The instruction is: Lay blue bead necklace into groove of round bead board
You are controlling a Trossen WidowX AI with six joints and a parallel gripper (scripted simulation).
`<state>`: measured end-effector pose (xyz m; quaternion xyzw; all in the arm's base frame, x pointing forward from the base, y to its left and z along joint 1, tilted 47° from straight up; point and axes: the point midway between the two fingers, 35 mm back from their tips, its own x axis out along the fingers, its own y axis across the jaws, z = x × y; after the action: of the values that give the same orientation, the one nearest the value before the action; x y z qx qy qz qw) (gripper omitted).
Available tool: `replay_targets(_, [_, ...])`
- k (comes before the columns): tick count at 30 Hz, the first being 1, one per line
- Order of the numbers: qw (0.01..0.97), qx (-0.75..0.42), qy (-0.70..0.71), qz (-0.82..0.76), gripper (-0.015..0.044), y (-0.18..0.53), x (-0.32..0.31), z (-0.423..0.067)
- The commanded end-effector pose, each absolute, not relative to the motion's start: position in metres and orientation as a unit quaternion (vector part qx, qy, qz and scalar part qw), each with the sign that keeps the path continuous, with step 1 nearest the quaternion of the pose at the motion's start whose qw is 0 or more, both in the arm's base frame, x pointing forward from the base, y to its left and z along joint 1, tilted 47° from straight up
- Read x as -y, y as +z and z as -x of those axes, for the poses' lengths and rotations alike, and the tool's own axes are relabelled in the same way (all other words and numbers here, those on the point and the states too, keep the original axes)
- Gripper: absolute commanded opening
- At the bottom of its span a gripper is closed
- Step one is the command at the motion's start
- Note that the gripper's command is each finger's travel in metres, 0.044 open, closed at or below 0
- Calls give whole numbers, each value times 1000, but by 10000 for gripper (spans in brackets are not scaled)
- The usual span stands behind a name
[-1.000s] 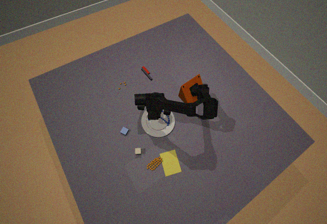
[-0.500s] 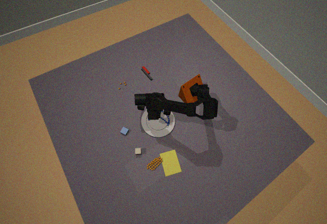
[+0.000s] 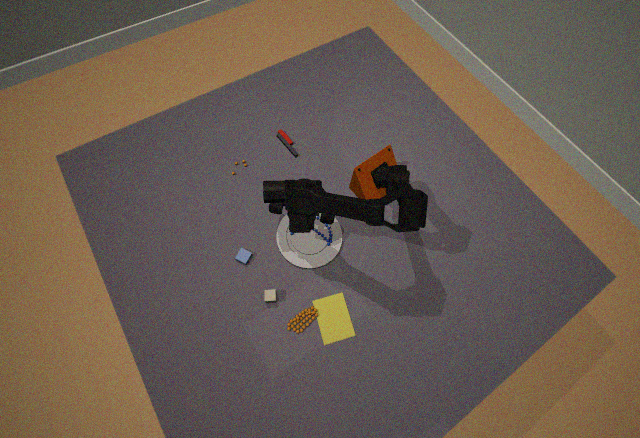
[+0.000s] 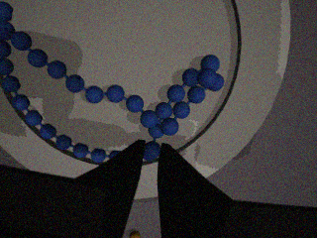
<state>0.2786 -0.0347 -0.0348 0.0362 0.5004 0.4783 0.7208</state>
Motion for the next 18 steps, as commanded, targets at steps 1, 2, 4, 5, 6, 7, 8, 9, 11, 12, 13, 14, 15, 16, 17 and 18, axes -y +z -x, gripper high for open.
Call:
replay_targets(1, [721, -500, 479, -33, 0, -32, 37, -279])
replay_targets(2, [721, -500, 479, -33, 0, -33, 37, -279])
replay_targets(4, [721, -500, 479, -33, 0, -35, 40, -280])
replay_targets(5, [721, -500, 479, -33, 0, -37, 42, -281])
replay_targets(6, [721, -500, 479, -33, 0, -39, 44, -282])
replay_targets(7, [721, -500, 479, -33, 0, -40, 45, -282])
replay_targets(8, [721, -500, 479, -33, 0, -41, 45, -282])
replay_targets(9, [721, -500, 479, -33, 0, -41, 45, -282])
replay_targets(11, [721, -500, 479, -33, 0, -41, 45, -282])
replay_targets(12, [721, -500, 479, -33, 0, -41, 45, -282])
replay_targets(13, [721, -500, 479, -33, 0, -41, 45, -282])
replay_targets(14, [721, -500, 479, -33, 0, -41, 44, -282])
replay_targets(15, [721, -500, 479, -33, 0, -42, 43, -283])
replay_targets(16, [721, -500, 479, -33, 0, -43, 42, -283])
replay_targets(17, [721, -500, 479, -33, 0, -44, 41, -283])
replay_targets(18, [721, -500, 479, -33, 0, -45, 40, -283])
